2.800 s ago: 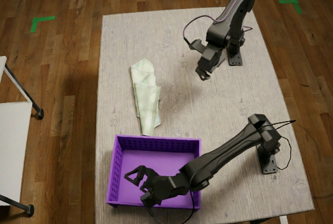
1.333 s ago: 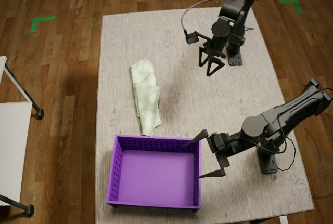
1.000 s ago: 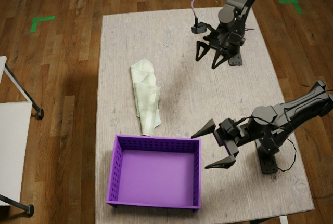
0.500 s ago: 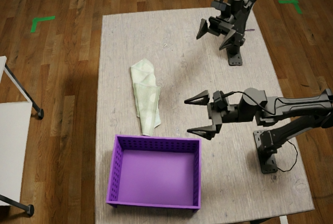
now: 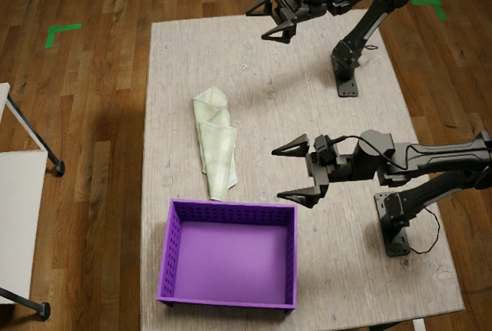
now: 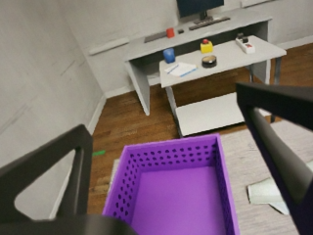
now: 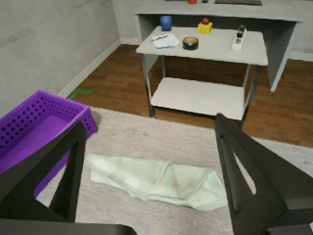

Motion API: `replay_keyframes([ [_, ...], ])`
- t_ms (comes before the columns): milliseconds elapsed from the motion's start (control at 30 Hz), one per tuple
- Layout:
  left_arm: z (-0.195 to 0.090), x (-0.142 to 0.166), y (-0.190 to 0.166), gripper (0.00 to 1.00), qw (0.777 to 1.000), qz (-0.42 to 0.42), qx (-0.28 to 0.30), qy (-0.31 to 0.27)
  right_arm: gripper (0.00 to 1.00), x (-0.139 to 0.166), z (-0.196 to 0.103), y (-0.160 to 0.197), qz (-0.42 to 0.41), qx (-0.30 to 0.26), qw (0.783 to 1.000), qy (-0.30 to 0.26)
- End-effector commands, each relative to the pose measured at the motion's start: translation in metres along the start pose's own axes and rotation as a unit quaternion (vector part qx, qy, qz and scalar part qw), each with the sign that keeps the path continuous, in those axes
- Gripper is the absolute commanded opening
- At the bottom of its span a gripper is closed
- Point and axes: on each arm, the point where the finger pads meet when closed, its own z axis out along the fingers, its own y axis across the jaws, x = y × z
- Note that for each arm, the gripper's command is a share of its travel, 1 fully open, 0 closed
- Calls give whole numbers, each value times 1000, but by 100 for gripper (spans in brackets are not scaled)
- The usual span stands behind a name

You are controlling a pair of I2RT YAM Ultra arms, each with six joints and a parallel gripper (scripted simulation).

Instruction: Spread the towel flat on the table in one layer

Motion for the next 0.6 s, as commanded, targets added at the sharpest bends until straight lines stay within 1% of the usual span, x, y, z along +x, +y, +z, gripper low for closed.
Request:
replay_keyframes([
  [0,-1,-6,1,100,1000,0,-2,-8,100,-20,0,-18,-3,37,999,-27],
  [33,-1,-6,1,100,1000,0,-2,-8,100,-22,-1,-32,-5,28,999,-30],
  [67,-1,-6,1,100,1000,0,-2,-8,100,-22,-4,-51,-4,87,996,-30],
  [100,-1,-6,1,100,1000,0,-2,-8,100,-19,-3,-68,-5,120,992,-25],
  [133,-1,-6,1,100,1000,0,-2,-8,100,-26,-10,-81,-6,111,993,-35],
  [167,-1,-6,1,100,1000,0,-2,-8,100,-21,-7,-98,-4,111,993,-27],
  [233,-1,-6,1,100,1000,0,-2,-8,100,-19,-6,-101,-3,111,994,-24],
  [267,-1,-6,1,100,1000,0,-2,-8,100,-22,-15,-119,-5,169,985,-30],
  [300,-1,-6,1,100,1000,0,-2,-8,100,-21,-19,-135,-7,202,979,-27],
  [333,-1,-6,1,100,1000,0,-2,-8,100,-22,-24,-148,-6,194,981,-29],
  [367,-1,-6,1,100,1000,0,-2,-8,100,-19,-24,-158,-5,194,981,-24],
  [567,-1,-6,1,100,1000,0,-2,-8,100,-19,-26,-158,-5,194,981,-23],
])
